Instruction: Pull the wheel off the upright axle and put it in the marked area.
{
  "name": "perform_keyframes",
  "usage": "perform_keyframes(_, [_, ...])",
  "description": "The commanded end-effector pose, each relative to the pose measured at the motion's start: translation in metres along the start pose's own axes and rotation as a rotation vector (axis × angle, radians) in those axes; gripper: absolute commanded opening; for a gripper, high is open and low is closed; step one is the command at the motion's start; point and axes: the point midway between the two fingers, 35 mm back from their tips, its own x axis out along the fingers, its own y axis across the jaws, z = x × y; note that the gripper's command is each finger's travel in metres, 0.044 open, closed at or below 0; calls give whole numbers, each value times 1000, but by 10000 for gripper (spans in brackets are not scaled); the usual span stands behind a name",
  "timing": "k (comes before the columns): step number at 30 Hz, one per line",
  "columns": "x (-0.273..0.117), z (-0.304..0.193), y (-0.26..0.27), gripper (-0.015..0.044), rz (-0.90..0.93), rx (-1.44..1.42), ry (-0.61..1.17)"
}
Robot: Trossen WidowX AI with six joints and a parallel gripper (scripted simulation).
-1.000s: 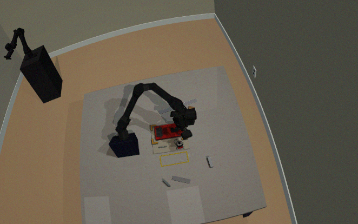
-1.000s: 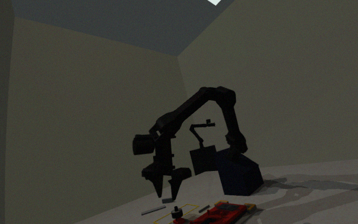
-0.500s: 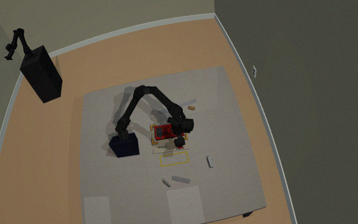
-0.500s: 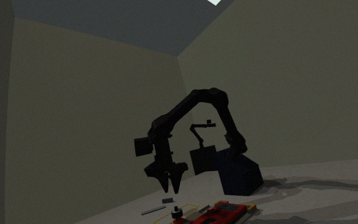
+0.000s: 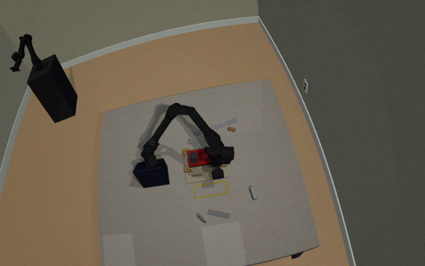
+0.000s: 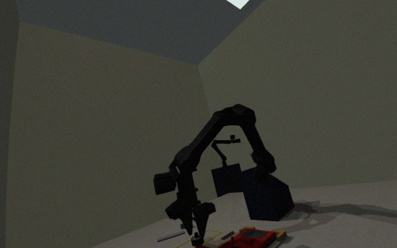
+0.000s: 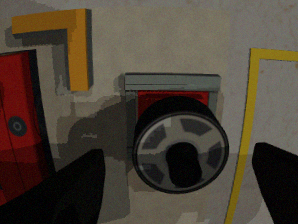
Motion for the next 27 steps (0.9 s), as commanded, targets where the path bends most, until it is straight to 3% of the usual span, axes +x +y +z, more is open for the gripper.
perform_keyframes(1, [16,-2,-1,300,5,7,0])
perform_keyframes(4, [16,-2,-1,300,5,7,0])
perform_keyframes(8, [13,-4,0,195,3,5,11])
perform_keyframes(16, [13,-4,0,142,3,5,11])
perform_keyframes(21, [12,-4,0,10,3,5,10])
perform_keyframes(27, [10,-3,0,0,3,5,10])
